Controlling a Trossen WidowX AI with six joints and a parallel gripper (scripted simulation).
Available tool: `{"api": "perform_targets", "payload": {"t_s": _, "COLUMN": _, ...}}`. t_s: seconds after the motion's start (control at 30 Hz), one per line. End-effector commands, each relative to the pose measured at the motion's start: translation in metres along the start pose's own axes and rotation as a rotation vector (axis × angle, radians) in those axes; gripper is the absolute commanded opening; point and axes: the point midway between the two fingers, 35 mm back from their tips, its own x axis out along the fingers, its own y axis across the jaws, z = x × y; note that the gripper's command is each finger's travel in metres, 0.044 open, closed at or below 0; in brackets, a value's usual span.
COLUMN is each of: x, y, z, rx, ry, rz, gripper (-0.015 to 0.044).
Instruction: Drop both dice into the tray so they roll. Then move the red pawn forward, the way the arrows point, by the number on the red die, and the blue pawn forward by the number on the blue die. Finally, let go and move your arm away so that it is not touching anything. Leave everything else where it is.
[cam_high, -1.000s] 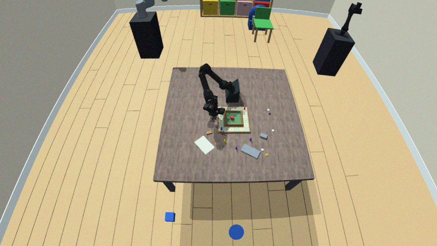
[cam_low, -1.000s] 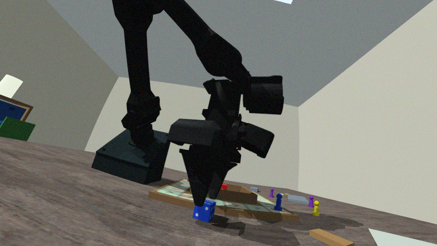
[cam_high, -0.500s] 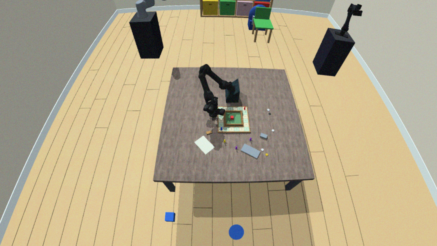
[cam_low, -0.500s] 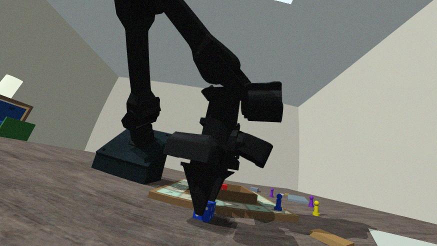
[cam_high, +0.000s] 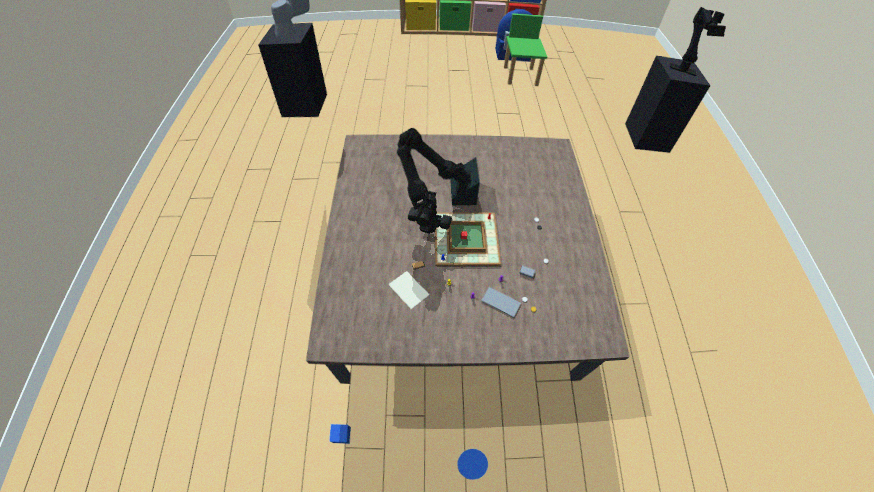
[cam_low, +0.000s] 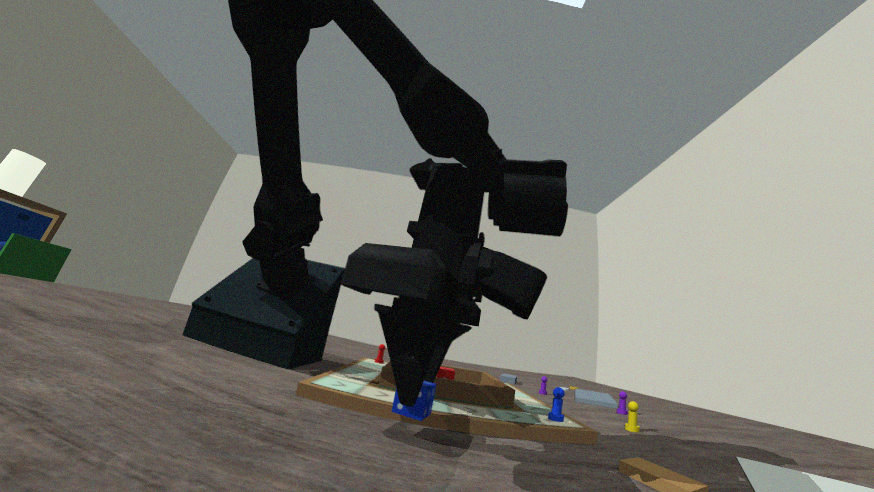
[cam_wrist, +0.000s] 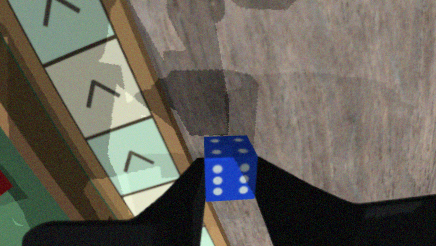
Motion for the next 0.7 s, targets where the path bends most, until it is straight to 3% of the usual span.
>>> {"api": "perform_targets", "payload": {"t_s": 0.0, "x": -0.022, "y": 0.002, "z": 0.004, "rx": 0.010, "ry": -0.010, "rz": 0.005, "gripper": 0.0000}}
{"api": "perform_targets", "payload": {"t_s": 0.5, "x": -0.102, "y": 0.000, "z": -0.006, "rx": 0.007, "ry": -0.012, "rz": -0.005, "gripper": 0.0000}}
{"api": "perform_targets", "payload": {"t_s": 0.67, "x": -0.105, "y": 0.000, "z": -0.006, "rx": 0.005, "ry": -0.013, "rz": -0.007, "gripper": 0.0000}}
